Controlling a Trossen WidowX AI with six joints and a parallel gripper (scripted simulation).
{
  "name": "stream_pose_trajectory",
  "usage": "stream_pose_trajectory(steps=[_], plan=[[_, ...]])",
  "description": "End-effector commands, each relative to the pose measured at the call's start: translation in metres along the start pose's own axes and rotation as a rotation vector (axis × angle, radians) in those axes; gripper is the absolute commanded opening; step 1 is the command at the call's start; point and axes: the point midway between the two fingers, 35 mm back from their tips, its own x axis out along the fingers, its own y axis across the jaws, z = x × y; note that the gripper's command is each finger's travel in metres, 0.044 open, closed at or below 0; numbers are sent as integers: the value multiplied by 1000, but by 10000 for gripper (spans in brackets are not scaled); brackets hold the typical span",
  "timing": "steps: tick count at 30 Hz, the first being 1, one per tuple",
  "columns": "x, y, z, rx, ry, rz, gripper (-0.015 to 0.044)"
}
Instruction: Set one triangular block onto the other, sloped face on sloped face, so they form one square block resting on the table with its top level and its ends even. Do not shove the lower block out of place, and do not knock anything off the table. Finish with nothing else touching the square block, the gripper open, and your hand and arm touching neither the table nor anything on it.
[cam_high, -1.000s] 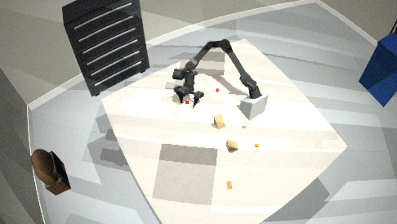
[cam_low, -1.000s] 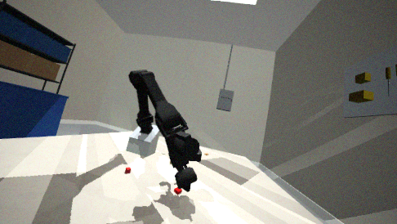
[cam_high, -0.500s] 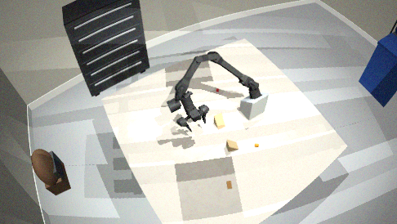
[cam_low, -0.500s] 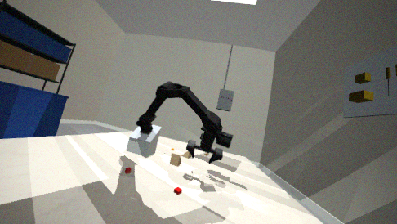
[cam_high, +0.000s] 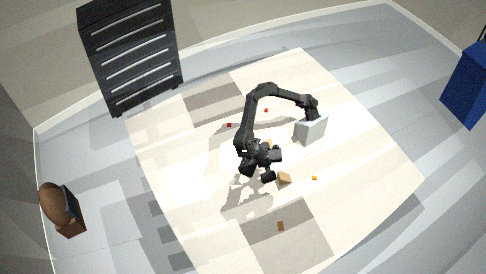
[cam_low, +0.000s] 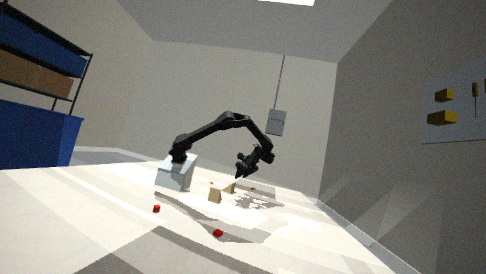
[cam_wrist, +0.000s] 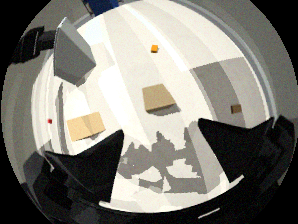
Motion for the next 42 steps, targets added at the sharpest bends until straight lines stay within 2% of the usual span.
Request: stream_pose_trajectory(steps=[1, 9, 42], plan=[[2, -5, 6, -91, 13, 54, 440], [3, -5, 6, -91, 13, 54, 440], [57, -8, 6, -91, 13, 56, 440]])
